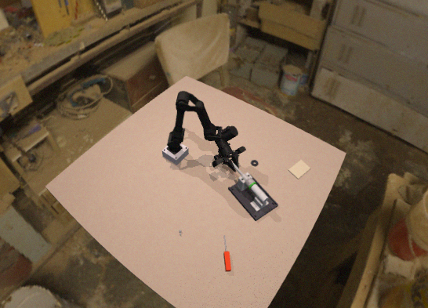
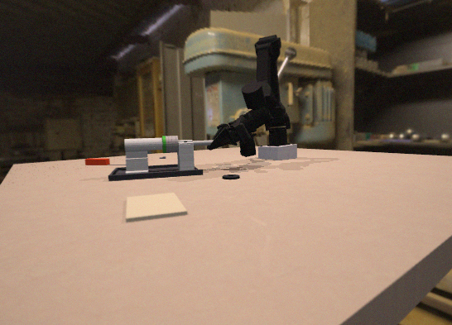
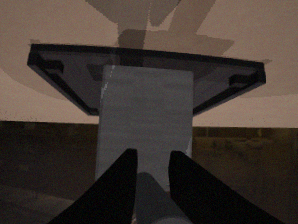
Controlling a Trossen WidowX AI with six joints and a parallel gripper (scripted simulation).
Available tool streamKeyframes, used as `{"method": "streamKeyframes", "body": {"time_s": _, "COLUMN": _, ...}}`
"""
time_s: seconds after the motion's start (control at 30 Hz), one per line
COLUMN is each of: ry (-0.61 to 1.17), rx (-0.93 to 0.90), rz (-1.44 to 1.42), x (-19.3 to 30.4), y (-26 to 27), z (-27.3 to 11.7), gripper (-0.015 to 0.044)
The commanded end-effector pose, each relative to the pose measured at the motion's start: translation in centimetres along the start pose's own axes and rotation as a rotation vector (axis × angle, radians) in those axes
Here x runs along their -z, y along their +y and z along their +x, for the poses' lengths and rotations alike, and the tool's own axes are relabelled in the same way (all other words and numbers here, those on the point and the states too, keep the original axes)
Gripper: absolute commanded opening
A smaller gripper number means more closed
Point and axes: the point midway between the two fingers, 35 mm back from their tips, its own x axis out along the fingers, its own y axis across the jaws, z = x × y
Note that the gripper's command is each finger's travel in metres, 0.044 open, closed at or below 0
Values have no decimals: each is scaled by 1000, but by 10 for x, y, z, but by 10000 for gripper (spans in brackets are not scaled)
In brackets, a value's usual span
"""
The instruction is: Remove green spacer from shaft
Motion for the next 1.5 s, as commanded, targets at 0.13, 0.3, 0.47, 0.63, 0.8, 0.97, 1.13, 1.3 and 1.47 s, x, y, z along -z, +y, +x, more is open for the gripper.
{"method": "streamKeyframes", "body": {"time_s": 0.13, "ry": 0, "rx": 0, "rz": 3, "x": -1, "y": 1, "z": -1, "gripper": 0}}
{"method": "streamKeyframes", "body": {"time_s": 0.3, "ry": 0, "rx": 0, "rz": 3, "x": -1, "y": 1, "z": -2, "gripper": 0}}
{"method": "streamKeyframes", "body": {"time_s": 0.47, "ry": 0, "rx": 0, "rz": 3, "x": -1, "y": 1, "z": -2, "gripper": 0}}
{"method": "streamKeyframes", "body": {"time_s": 0.63, "ry": 0, "rx": 0, "rz": 3, "x": -2, "y": 1, "z": -2, "gripper": 0}}
{"method": "streamKeyframes", "body": {"time_s": 0.8, "ry": 0, "rx": 0, "rz": 3, "x": -2, "y": 1, "z": -3, "gripper": 0}}
{"method": "streamKeyframes", "body": {"time_s": 0.97, "ry": 0, "rx": 0, "rz": 3, "x": -2, "y": 1, "z": -3, "gripper": 0}}
{"method": "streamKeyframes", "body": {"time_s": 1.13, "ry": -1, "rx": 0, "rz": 3, "x": -2, "y": 1, "z": -4, "gripper": 0}}
{"method": "streamKeyframes", "body": {"time_s": 1.3, "ry": -1, "rx": 0, "rz": 3, "x": -2, "y": 1, "z": -4, "gripper": 0}}
{"method": "streamKeyframes", "body": {"time_s": 1.47, "ry": -1, "rx": 0, "rz": 3, "x": -3, "y": 1, "z": -4, "gripper": 0}}
